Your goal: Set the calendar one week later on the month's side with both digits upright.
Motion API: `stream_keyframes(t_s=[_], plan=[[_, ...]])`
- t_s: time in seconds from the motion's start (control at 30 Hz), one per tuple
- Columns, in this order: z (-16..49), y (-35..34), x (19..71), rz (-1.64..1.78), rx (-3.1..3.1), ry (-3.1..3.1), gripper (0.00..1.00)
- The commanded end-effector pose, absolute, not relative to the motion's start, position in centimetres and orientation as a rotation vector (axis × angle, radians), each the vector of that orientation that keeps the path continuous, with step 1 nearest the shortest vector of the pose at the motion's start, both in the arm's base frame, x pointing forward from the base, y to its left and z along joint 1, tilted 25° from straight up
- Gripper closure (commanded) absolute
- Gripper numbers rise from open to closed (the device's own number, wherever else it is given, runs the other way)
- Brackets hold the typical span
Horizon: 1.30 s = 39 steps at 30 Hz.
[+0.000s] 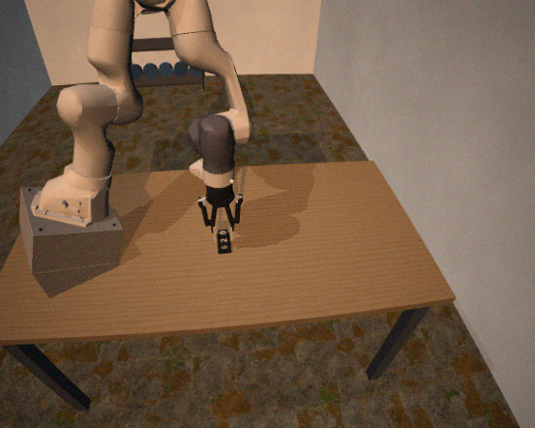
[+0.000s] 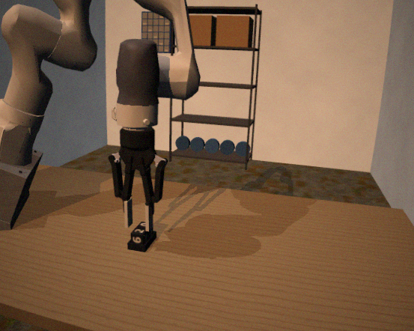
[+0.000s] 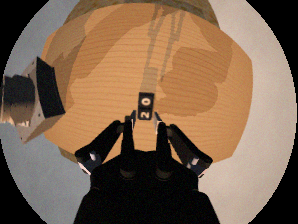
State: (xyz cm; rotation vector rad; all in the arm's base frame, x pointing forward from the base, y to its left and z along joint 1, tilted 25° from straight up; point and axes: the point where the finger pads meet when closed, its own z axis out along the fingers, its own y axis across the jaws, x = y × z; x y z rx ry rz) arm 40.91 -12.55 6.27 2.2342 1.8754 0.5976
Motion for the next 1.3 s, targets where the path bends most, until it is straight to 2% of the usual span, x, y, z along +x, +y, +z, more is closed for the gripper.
stream_keyframes(t_s=[0.0,1.27], plan=[[6.2,-12.5,41.0,0.598,2.23,1.878,0.71],[3.5,-12.1,42.2,0.598,2.23,1.878,0.71]])
